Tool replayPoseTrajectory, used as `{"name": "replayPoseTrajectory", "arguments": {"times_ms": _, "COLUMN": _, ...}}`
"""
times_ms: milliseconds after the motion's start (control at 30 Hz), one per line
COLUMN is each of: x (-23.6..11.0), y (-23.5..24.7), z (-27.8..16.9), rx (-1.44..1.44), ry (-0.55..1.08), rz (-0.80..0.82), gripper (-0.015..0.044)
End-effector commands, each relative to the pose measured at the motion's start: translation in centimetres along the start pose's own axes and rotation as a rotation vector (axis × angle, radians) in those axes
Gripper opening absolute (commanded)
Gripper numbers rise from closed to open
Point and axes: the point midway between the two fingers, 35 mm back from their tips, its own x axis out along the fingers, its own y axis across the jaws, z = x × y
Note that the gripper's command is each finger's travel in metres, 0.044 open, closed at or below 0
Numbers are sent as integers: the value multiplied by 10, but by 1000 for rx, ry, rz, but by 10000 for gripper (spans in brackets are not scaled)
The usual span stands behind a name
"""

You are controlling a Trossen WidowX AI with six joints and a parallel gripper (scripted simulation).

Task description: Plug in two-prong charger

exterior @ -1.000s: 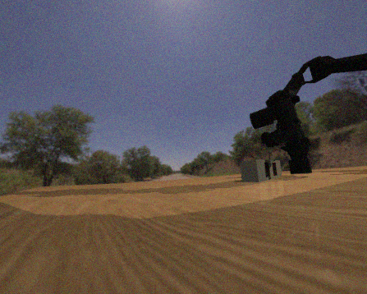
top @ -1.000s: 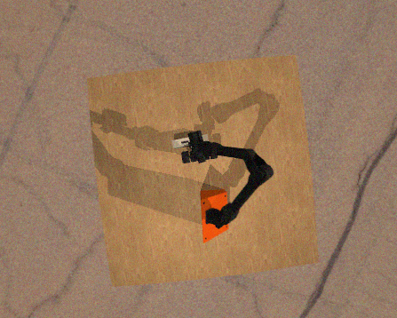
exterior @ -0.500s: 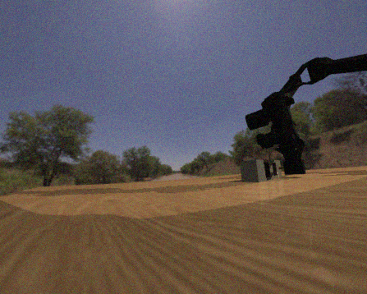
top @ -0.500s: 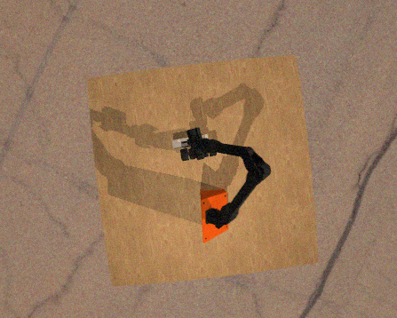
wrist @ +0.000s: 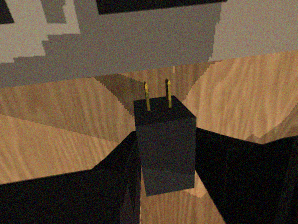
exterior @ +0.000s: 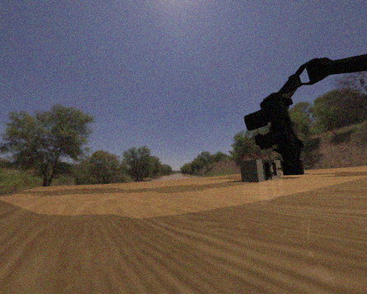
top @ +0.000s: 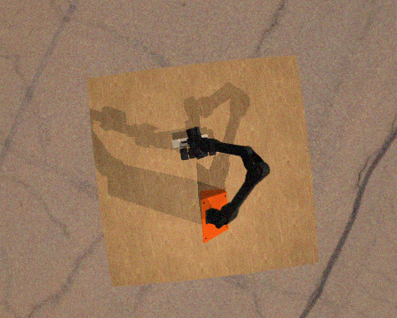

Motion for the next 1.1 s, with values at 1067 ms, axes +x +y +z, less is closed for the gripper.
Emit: {"name": "replayPoseTrajectory", "arguments": {"times_ms": 1067, "x": -1, "y": -1, "z": 9, "rx": -8, "ry": -2, "rz": -7, "gripper": 0}}
